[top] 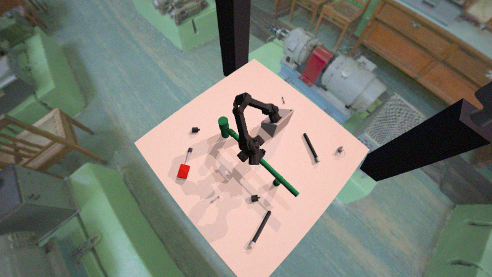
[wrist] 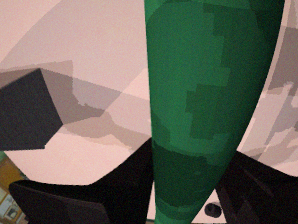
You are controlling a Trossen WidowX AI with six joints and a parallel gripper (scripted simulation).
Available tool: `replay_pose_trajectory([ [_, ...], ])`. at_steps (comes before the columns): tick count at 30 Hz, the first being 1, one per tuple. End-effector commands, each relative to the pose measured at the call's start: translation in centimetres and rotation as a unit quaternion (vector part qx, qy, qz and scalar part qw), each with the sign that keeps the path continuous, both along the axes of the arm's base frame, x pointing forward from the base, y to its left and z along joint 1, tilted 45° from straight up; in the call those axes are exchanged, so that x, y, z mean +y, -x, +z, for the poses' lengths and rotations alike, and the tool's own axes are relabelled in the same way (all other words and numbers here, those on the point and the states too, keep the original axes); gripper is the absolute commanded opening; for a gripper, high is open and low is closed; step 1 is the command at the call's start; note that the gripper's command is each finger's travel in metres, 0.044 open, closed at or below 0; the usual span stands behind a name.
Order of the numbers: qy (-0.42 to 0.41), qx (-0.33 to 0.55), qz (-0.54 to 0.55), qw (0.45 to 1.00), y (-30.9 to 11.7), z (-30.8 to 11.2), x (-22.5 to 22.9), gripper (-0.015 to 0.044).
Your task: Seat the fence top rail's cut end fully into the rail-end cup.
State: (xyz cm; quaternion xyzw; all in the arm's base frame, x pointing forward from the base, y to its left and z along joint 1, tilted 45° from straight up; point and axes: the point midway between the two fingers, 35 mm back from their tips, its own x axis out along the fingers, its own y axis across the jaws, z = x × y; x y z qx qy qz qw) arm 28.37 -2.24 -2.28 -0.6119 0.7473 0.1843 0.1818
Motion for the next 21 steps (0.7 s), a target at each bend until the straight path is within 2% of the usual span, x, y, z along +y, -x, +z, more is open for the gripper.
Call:
replay_pose_trajectory([
  [1,0.005,-0.002,0.005,1.000,-0.16,0.73,-0.14,0.0000],
  [21,0.005,-0.002,0.005,1.000,-0.16,0.73,-0.14,0.0000],
])
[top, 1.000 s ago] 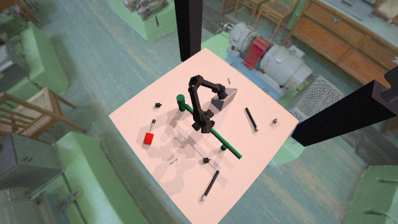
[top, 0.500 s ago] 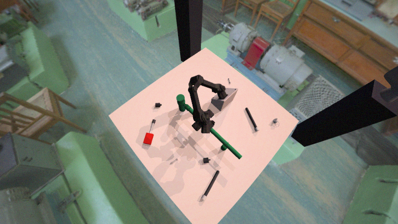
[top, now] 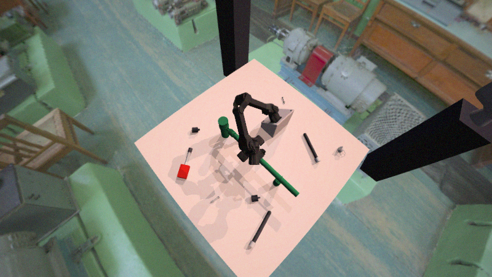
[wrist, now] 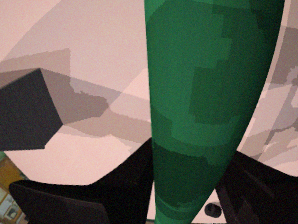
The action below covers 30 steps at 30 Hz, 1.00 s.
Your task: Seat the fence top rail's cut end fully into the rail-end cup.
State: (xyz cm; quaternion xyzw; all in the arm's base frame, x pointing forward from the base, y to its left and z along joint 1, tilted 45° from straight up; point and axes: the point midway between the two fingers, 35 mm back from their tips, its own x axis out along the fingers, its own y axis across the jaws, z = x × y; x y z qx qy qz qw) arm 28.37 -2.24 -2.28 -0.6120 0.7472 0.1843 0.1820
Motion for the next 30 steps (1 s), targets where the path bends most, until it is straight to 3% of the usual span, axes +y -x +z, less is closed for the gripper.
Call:
replay_pose_trajectory([
  [1,0.005,-0.002,0.005,1.000,-0.16,0.73,-0.14,0.0000],
  [30,0.002,0.001,0.000,1.000,-0.03,0.14,0.01,0.0000],
])
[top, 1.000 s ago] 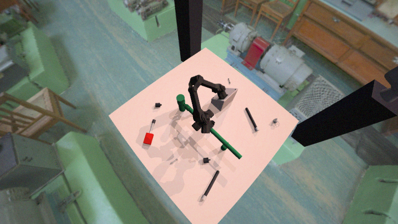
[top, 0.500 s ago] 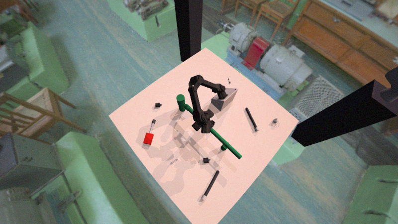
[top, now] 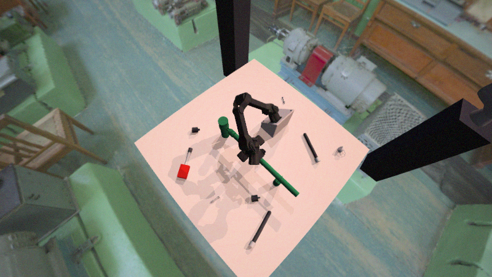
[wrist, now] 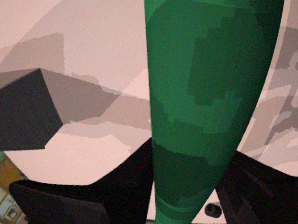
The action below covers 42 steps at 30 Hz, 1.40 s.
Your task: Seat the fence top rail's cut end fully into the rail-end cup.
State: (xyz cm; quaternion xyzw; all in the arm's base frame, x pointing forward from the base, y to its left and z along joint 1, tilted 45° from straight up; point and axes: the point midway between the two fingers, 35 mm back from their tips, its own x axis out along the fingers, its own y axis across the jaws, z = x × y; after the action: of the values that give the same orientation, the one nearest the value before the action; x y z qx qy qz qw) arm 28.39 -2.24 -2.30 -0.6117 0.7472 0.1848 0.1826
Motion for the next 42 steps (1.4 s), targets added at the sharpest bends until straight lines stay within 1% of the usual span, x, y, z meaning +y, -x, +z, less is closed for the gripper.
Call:
replay_pose_trajectory([
  [1,0.003,0.001,0.001,1.000,-0.01,0.17,0.01,0.0000],
  [42,0.006,0.002,0.001,1.000,-0.08,0.54,-0.04,0.0000],
])
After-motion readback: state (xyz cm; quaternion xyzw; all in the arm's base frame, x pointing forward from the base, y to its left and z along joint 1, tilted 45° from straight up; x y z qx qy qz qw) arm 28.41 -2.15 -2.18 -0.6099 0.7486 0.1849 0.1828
